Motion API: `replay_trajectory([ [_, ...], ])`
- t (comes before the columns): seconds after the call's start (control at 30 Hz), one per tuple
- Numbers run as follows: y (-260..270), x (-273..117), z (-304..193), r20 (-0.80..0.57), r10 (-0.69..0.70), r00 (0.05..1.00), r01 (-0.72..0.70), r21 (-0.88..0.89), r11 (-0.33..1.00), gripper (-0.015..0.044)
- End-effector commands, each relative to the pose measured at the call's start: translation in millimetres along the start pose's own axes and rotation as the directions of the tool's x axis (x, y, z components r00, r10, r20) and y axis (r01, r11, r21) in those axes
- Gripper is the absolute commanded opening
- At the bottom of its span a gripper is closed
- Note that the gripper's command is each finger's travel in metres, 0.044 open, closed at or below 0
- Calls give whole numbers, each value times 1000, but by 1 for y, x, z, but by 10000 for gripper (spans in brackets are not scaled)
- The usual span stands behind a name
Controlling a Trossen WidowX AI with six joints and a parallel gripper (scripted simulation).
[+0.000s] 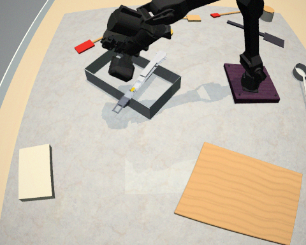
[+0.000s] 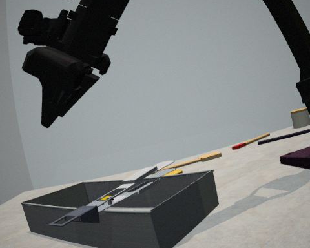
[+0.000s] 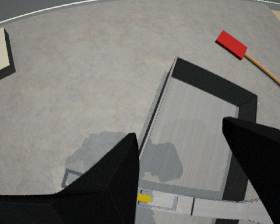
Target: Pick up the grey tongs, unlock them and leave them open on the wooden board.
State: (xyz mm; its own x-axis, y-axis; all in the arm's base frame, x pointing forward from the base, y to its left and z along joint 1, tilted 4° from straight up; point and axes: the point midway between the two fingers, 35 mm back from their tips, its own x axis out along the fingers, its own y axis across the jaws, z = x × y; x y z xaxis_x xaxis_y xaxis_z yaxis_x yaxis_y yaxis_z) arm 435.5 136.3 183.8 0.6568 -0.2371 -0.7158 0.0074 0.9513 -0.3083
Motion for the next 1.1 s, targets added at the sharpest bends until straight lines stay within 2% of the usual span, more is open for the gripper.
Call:
replay_trajectory([
  [0.0, 13, 10, -76, -226, -6, 974, -131, -587, 799, 260],
  [0.17, 14, 10, -105, -312, -25, 950, -233, -758, 609, 260],
  [1.07, 20, 14, -99, -311, -24, 950, -233, -758, 609, 260],
])
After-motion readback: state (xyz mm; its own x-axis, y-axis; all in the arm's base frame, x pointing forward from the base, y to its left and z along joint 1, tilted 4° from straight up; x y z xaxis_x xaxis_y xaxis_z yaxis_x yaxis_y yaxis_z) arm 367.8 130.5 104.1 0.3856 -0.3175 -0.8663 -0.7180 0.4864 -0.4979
